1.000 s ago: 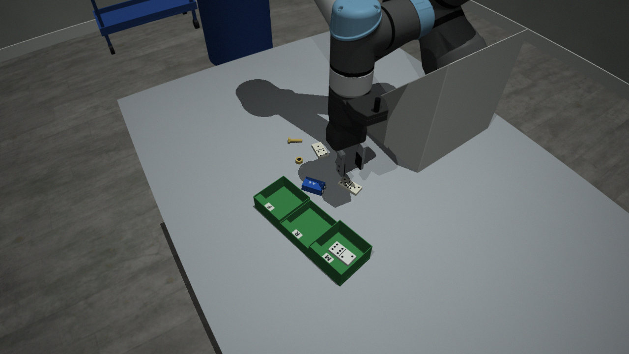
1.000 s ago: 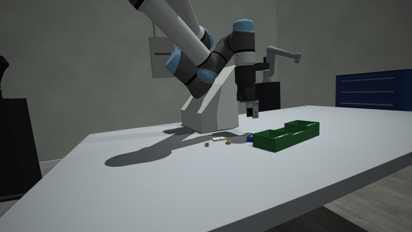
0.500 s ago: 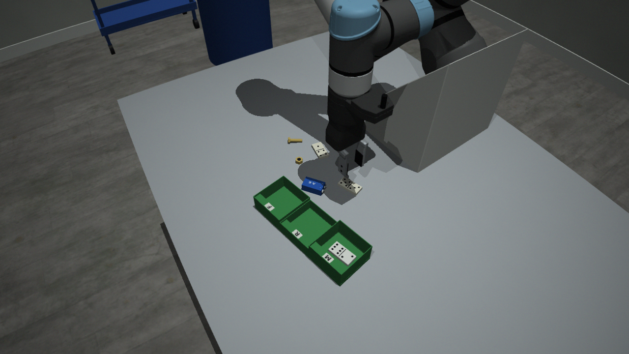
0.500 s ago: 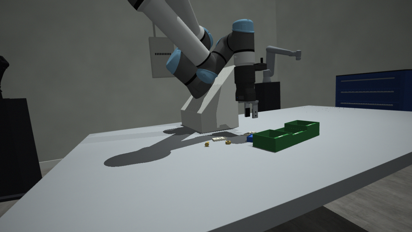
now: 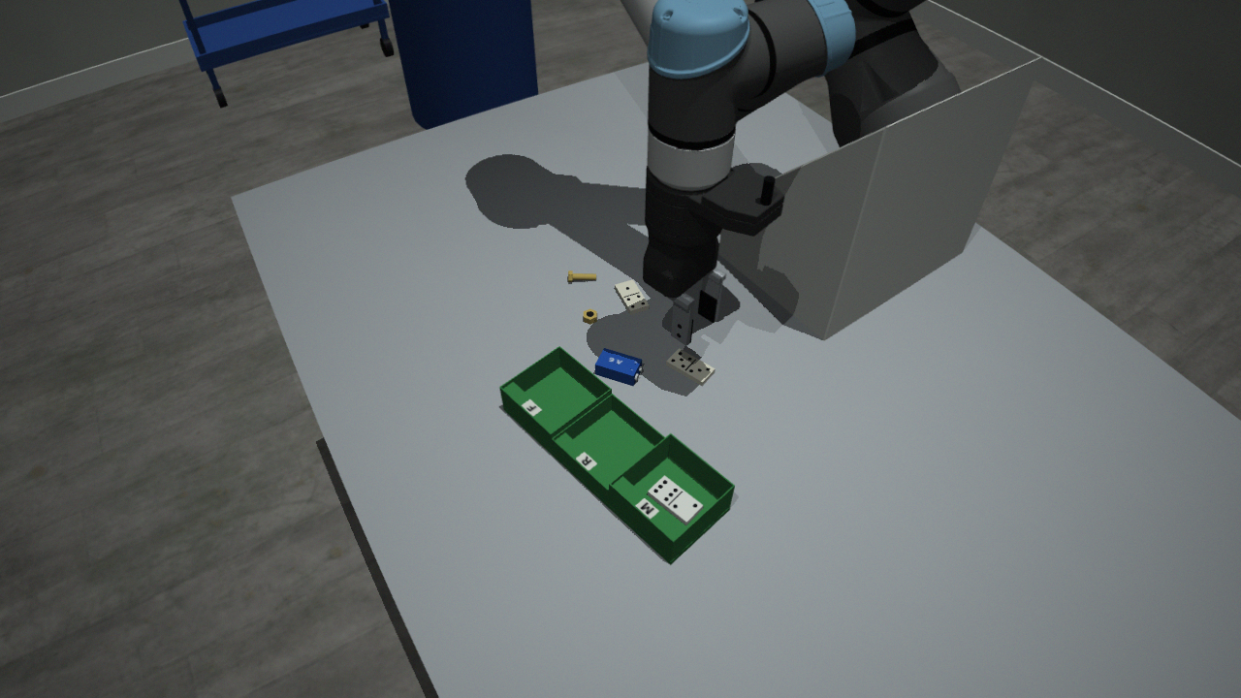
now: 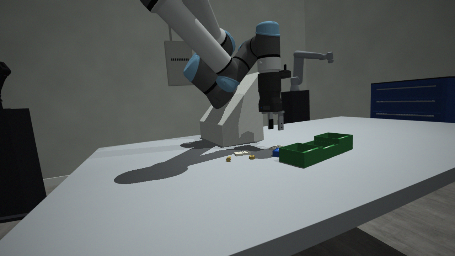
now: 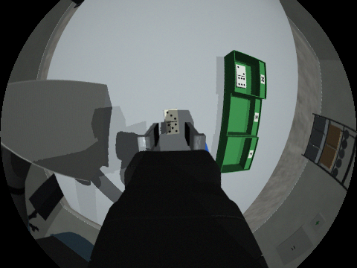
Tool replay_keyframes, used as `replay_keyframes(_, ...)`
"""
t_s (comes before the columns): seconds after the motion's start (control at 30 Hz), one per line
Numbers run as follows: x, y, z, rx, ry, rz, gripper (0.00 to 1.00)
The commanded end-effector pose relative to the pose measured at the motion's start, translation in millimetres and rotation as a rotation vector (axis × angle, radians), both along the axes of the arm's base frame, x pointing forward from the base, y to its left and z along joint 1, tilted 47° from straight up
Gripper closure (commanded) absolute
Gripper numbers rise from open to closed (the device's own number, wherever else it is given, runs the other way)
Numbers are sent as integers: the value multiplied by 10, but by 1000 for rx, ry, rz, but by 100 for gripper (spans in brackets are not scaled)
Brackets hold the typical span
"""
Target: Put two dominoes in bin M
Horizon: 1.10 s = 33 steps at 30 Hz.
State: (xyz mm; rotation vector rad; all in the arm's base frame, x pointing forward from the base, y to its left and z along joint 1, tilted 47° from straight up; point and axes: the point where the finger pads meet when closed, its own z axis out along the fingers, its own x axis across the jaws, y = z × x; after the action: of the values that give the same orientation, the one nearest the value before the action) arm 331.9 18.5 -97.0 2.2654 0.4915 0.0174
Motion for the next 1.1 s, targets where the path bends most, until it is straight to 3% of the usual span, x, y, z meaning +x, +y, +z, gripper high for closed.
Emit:
replay_keyframes(0.0, -25, -17, 14, -5, 58, 68, 21)
replay_keyframes(1.07, -3, -2, 3, -5, 58, 68, 21)
